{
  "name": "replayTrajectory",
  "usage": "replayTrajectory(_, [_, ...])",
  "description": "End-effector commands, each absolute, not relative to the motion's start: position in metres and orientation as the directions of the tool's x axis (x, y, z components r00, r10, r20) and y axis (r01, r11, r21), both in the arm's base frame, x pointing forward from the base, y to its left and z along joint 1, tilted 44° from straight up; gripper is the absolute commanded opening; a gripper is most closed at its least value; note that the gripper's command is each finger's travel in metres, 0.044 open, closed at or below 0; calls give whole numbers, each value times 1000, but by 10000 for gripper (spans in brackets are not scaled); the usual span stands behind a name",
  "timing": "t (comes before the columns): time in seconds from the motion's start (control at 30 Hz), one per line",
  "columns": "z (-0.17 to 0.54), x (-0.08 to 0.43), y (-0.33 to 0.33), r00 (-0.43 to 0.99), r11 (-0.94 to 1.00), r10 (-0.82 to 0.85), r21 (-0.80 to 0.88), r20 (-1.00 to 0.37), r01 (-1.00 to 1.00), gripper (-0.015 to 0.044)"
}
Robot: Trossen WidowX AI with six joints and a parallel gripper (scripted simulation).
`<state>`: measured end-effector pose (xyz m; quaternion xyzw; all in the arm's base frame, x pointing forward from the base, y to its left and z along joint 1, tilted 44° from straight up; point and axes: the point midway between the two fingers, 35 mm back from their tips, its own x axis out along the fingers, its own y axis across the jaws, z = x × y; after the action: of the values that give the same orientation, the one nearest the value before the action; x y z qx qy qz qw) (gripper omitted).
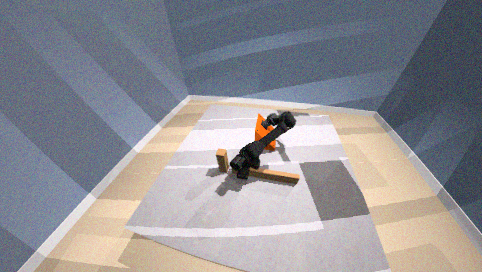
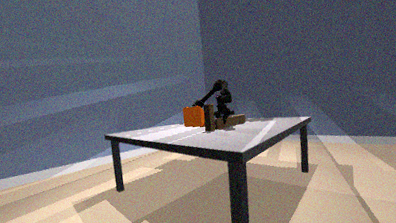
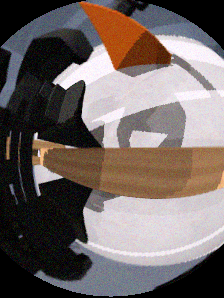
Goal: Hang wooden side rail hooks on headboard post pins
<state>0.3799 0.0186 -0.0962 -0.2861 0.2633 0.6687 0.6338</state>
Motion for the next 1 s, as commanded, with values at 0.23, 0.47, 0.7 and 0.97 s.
replayTrajectory(0.23, [-97,374,18,-35,-65,695,-14,-718,-998,0])
replayTrajectory(0.47, [-96,375,18,-33,-58,697,-10,-716,-998,0])
replayTrajectory(0.7, [-96,375,18,-34,-61,696,-12,-717,-998,0])
replayTrajectory(0.97, [-95,375,17,-35,-65,695,-14,-718,-998,0])
